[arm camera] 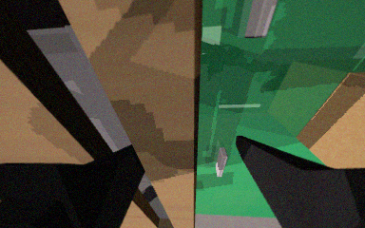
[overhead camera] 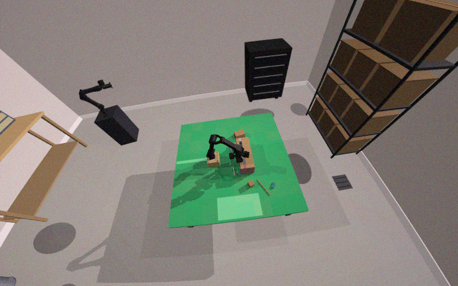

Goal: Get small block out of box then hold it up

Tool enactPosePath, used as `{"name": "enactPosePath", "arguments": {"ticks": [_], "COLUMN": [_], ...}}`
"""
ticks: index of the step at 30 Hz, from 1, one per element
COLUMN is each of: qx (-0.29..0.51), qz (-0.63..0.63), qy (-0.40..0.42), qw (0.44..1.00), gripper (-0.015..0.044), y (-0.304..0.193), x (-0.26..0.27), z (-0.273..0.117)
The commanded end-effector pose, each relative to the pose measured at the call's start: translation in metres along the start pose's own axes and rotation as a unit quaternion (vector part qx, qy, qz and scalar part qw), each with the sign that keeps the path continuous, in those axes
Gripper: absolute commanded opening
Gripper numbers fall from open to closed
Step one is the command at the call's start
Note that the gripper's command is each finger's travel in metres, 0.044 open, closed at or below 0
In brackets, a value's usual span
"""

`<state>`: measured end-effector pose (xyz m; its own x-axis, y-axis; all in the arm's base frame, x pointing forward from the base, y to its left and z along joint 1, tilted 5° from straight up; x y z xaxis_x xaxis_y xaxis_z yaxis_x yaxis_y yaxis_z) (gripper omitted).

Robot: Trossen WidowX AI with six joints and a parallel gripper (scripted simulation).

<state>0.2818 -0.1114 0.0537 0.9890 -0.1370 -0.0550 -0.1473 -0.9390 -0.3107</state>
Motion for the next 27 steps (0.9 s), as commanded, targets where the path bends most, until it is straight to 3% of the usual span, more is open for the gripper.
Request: {"name": "enactPosePath", "arguments": {"ticks": [1,27], "qx": [0.002,0.003], "qz": [-0.002,0.0], "qy": [-0.002,-0.001], "qw": [1.0,1.0], "gripper": [0.04,0.04], "y": [0.002,-0.056], "x": [-0.002,0.0], "z": [0.007,0.024]}}
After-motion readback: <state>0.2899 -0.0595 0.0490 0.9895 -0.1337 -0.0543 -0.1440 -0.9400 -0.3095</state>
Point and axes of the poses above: the point midway between the two fingers, 35 mm back from their tips, its own z axis out along the fingers, its own x axis across the jaws, y = z × x, the point moved 4 cm from there along -z, back along the fingers, and after that the axes turned 1 degree about -z, right-handed, at the moved point
